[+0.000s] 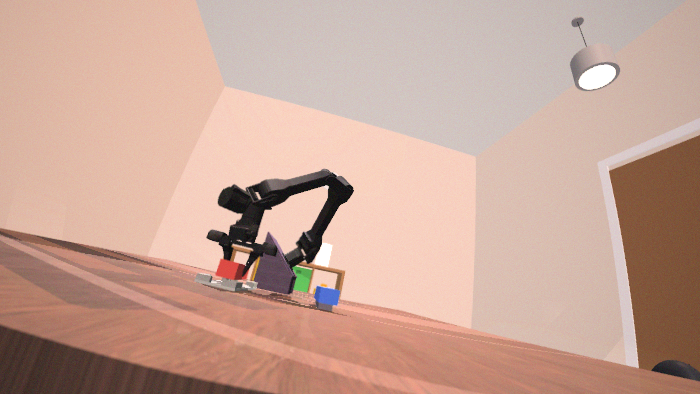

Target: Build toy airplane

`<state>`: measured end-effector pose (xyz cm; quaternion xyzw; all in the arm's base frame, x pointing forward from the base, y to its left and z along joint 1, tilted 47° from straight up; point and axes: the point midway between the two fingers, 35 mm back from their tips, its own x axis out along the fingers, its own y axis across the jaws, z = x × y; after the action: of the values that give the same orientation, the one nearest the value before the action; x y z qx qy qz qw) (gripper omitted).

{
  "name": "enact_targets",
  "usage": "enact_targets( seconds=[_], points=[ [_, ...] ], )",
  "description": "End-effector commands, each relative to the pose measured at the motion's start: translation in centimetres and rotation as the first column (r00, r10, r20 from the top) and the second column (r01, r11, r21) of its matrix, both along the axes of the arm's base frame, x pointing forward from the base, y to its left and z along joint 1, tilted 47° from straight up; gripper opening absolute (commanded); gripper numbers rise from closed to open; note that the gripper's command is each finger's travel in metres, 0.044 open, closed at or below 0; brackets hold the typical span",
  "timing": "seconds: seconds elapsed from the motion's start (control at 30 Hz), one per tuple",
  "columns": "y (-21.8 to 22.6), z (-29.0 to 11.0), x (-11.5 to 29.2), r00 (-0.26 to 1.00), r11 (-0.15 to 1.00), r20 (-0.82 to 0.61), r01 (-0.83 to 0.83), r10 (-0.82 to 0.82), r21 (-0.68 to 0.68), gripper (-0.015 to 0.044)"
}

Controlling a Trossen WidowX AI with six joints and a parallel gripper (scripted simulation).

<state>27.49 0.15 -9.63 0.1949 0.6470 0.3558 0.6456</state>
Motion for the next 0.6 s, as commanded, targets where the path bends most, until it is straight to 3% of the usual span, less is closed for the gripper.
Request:
enact_targets(
  seconds=[0.0, 0.07, 0.23, 0.57],
  points=[
    [-0.01, 0.03, 0.02, 1.0, 1.0, 0.001, -0.001, 0.001, 0.0, 0.0176],
    [-0.01, 0.03, 0.02, 1.0, 1.0, 0.001, -0.001, 0.001, 0.0, 0.0163],
    [-0.01, 0.03, 0.02, 1.0, 1.0, 0.001, -0.001, 0.001, 0.0, 0.0031],
    [-0.01, 0.03, 0.02, 1.0, 1.0, 0.001, -0.001, 0.001, 0.0, 0.0294]
  ],
)
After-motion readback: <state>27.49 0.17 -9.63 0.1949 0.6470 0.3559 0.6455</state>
